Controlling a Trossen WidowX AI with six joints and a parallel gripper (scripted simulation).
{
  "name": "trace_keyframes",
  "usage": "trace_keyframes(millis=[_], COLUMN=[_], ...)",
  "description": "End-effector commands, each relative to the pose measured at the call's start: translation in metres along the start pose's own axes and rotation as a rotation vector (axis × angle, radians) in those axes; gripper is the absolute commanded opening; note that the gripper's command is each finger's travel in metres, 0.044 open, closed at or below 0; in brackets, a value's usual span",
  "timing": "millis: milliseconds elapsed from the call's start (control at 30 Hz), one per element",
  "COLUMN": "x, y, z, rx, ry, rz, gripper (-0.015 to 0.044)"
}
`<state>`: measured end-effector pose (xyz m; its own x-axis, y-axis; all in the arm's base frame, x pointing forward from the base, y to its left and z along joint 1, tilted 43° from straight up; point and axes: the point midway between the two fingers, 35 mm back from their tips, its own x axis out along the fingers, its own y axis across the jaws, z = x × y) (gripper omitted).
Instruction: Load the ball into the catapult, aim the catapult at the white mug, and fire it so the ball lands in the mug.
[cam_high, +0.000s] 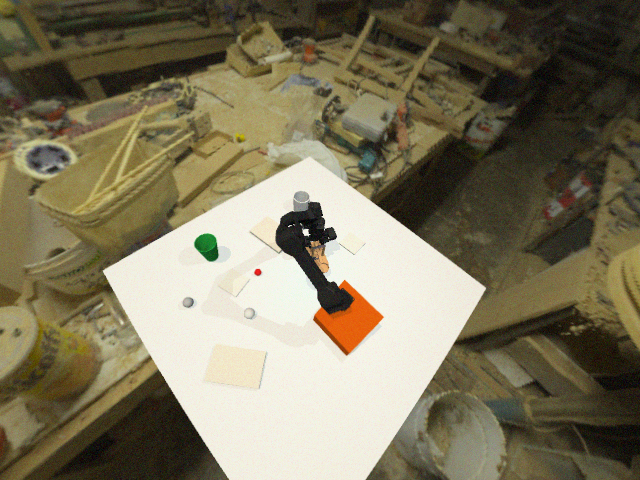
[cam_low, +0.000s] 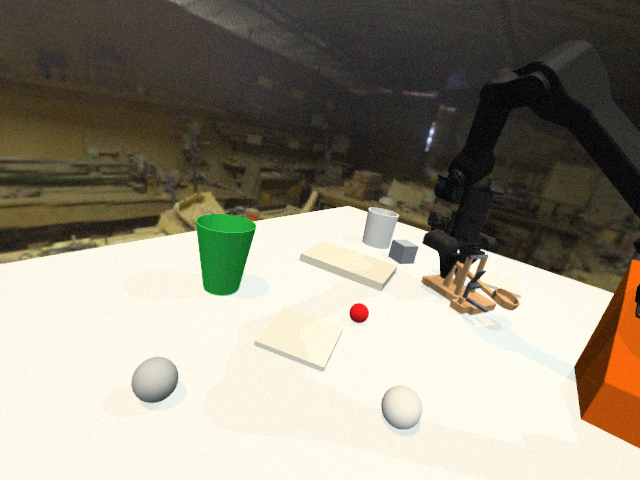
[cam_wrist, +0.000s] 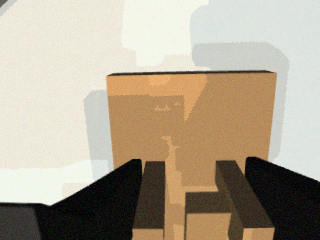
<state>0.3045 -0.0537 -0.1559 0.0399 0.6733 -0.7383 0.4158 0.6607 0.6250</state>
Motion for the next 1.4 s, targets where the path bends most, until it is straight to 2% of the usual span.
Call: trace_keyframes(millis=[0, 100, 533, 600, 667, 767, 833, 867, 900, 1167, 1300, 1367], x=[-0.001, -0.001, -0.001, -0.011, -0.041, -0.090, -0.101, -0.101, -0.083, -0.095, -0.053, -0.050], y=[0.000, 0.000, 0.000, 0.000, -0.001, -0.002, -0.001, -0.001, -0.004, -0.002, -0.001, -0.001], z=[0.000, 0.000, 0.000, 0.002, 0.005, 0.002, 0.001, 0.001, 0.002, -0.002, -0.002, -0.002], rx=[-0.001, -0.001, -0.001, 0.000, 0.001, 0.002, 0.002, 0.002, 0.016, 0.011, 0.011, 0.011], ry=[-0.001, -0.001, -0.001, -0.002, -0.003, -0.002, -0.002, -0.002, -0.002, 0.002, 0.003, 0.003], rz=[0.000, 0.000, 0.000, -0.002, -0.004, -0.005, -0.004, -0.004, 0.002, 0.001, 0.003, 0.003], gripper=[0.0000, 0.0000, 0.0341, 0.0394, 0.0440, 0.0440, 0.0440, 0.0440, 0.0440, 0.0440, 0.0440, 0.0440])
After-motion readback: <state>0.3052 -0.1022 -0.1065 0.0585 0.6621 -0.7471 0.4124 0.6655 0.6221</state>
